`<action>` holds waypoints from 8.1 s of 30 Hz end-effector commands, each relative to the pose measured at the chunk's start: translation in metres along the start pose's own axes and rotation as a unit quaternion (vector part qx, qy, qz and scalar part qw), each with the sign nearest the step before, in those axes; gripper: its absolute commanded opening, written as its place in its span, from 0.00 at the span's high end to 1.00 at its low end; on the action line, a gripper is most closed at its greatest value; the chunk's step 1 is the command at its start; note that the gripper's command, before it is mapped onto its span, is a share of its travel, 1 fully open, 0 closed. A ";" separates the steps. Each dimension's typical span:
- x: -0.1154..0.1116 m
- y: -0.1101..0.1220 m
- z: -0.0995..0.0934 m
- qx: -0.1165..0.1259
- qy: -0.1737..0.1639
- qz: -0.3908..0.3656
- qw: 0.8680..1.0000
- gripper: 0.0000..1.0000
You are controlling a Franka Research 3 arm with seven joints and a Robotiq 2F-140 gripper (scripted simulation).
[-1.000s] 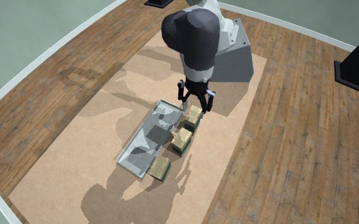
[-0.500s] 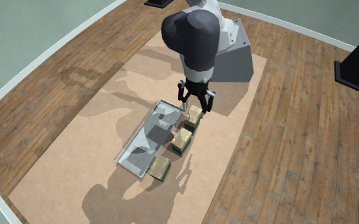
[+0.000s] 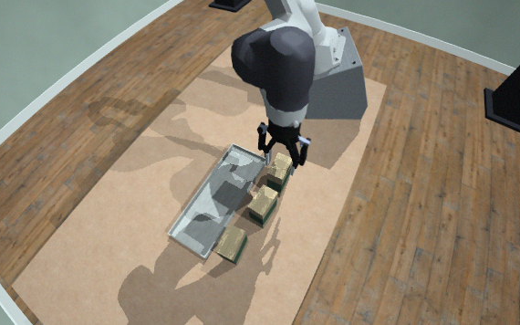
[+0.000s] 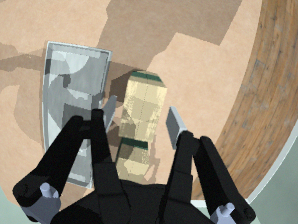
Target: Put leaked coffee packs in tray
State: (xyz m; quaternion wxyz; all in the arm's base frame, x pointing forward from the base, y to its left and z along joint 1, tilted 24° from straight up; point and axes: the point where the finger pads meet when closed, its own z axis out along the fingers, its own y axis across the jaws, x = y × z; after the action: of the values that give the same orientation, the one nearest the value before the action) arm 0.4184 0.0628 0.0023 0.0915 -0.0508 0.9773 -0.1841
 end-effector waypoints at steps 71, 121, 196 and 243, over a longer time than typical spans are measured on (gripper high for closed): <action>-0.002 -0.001 0.041 0.002 -0.004 0.017 1.000 0.76; -0.002 -0.001 0.041 0.002 -0.004 0.017 1.000 0.45; -0.001 -0.001 -0.043 0.002 -0.004 0.017 1.000 0.45; -0.122 -0.003 -0.024 0.001 -0.004 0.072 0.997 0.45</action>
State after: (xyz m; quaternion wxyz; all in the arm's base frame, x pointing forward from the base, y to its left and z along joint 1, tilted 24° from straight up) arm 0.5307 0.0827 0.0448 0.1033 0.0134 0.9782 -0.1799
